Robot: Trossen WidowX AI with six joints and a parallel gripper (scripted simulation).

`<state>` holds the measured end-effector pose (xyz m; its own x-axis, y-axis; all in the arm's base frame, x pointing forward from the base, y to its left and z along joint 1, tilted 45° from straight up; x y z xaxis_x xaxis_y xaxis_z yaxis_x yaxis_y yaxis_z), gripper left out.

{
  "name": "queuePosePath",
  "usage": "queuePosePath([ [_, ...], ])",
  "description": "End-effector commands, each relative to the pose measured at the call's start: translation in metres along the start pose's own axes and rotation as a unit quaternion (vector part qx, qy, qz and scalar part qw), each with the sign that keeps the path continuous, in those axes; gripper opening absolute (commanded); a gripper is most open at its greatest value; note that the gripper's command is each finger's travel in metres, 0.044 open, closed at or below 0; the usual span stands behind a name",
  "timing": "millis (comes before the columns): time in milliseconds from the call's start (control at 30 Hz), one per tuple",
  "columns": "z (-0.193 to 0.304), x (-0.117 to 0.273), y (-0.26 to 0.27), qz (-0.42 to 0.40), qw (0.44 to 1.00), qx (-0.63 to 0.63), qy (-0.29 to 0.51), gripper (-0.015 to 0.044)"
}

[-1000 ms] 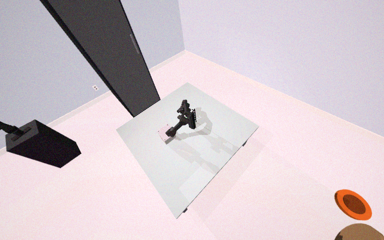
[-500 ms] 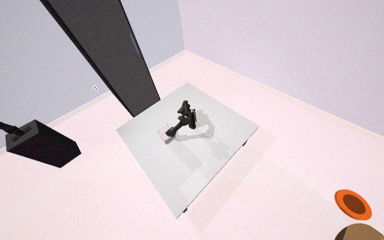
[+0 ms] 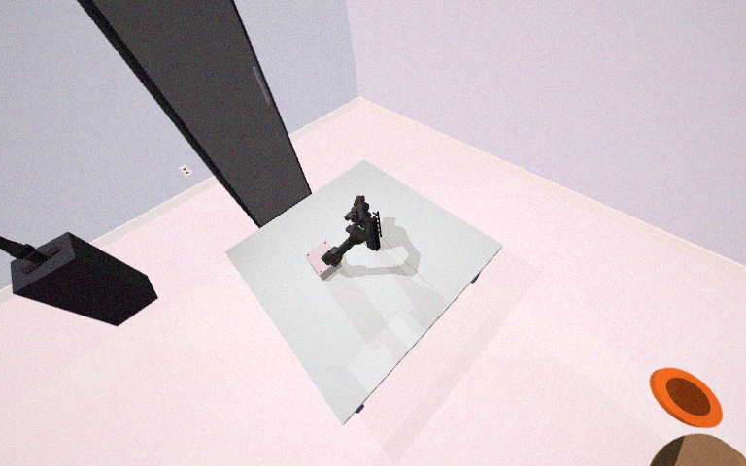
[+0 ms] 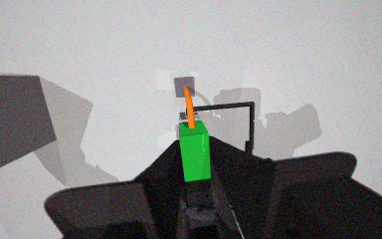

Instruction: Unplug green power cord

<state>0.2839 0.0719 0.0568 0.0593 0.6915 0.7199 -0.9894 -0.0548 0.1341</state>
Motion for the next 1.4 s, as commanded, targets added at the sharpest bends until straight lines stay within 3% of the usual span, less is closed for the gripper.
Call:
queuePosePath([
  [0,0.000,0.000,-0.001,0.002,1.000,-0.002,0.000,0.0021],
  [33,0.000,0.000,-0.001,0.002,1.000,-0.002,0.000,0.0000],
  [1200,-0.054,0.006,-0.003,0.002,1.000,0.001,-0.001,0.0000],
  [1367,-0.042,0.001,-0.003,-0.006,1.000,-0.005,0.000,0.0131],
])
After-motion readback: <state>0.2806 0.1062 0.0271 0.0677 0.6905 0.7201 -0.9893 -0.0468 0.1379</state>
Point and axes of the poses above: the point midway between the two fingers, 35 mm back from their tips, its own x axis back along the fingers, its own y axis across the jaws, z = x × y, the point moved 9 cm from there along x, back along the fingers, and after that the axes turned 2 degrees about x, right-handed, at the moved point
